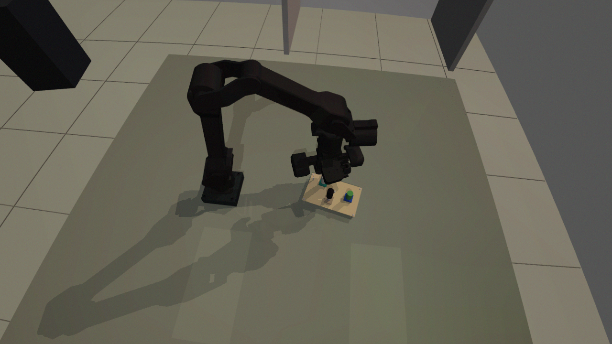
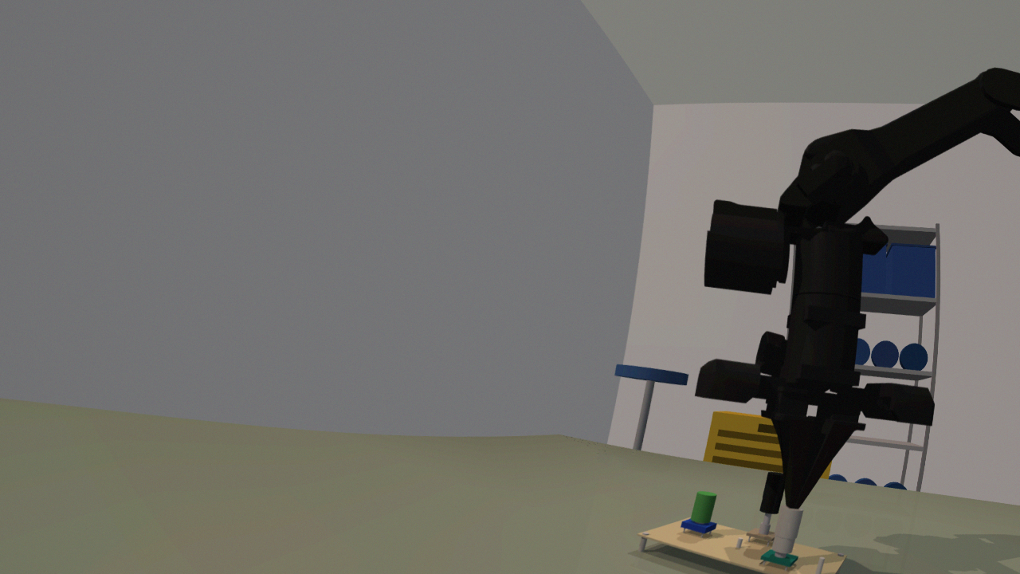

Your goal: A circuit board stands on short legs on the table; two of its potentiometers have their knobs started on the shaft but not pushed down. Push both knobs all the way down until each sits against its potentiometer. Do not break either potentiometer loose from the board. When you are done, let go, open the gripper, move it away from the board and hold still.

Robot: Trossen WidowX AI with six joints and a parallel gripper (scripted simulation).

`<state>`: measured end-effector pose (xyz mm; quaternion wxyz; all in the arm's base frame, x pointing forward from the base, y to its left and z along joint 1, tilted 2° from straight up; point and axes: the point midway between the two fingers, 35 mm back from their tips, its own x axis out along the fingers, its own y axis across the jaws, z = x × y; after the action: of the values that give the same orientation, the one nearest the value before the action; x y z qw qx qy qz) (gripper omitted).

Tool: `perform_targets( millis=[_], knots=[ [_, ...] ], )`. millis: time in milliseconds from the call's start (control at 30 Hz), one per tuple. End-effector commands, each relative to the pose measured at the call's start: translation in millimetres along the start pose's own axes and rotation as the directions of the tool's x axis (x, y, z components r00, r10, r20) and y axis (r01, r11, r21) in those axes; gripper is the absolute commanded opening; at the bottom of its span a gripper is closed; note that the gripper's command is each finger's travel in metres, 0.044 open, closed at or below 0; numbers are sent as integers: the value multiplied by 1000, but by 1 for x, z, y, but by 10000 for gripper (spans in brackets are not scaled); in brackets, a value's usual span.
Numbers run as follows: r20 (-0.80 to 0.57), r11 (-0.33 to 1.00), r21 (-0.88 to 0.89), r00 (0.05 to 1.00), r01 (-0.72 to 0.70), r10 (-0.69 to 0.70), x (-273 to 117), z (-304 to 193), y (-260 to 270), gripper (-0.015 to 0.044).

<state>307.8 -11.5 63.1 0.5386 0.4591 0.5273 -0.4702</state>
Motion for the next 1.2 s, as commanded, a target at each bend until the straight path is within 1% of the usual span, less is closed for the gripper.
perform_targets(
  millis=[0, 600, 1100, 1167],
  knots=[
    [-6, 1000, 1, 1000, 3, -3, 4, -1, 1, 0],
    [-6, 1000, 1, 1000, 3, -3, 4, -1, 1, 0],
    [-6, 1000, 1, 1000, 3, -3, -17, -1, 1, 0],
    [-1, 1000, 0, 1000, 8, -8, -11, 0, 1, 53]
  ],
)
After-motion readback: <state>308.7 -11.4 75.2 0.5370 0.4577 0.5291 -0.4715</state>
